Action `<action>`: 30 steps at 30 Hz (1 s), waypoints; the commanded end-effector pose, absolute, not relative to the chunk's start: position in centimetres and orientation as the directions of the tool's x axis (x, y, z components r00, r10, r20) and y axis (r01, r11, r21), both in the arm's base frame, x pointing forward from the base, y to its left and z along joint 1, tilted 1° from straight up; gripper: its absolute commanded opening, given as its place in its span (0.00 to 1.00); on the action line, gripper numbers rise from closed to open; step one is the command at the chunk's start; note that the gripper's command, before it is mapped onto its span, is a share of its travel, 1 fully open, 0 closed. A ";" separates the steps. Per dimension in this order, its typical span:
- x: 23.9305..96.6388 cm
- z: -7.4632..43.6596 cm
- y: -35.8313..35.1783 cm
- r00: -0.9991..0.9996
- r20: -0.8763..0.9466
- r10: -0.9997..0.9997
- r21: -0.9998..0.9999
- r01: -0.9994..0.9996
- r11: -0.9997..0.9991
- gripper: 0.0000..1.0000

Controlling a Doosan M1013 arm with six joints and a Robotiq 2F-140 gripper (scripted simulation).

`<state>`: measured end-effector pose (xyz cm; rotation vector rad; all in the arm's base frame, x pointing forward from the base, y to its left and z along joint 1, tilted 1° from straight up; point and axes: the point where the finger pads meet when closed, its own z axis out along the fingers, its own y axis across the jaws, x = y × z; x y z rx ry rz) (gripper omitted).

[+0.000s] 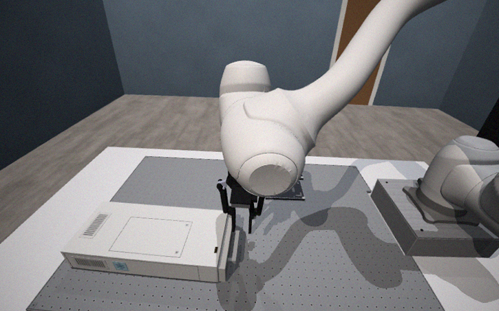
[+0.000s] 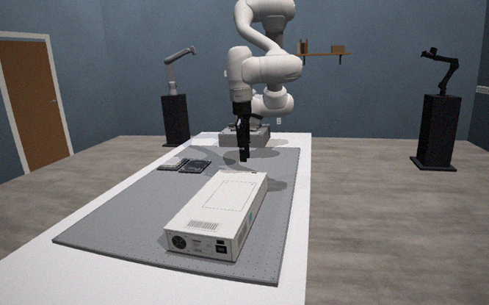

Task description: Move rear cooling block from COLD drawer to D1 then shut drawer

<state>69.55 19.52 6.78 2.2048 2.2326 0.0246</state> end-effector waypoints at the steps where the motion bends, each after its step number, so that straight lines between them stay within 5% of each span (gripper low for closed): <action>1: 70.2 6.4 20.1 -0.017 0.003 1.000 0.016 1.000 0.016 0.34; 30: 69.9 3.2 20.0 -0.018 0.003 1.000 0.013 1.000 0.018 0.34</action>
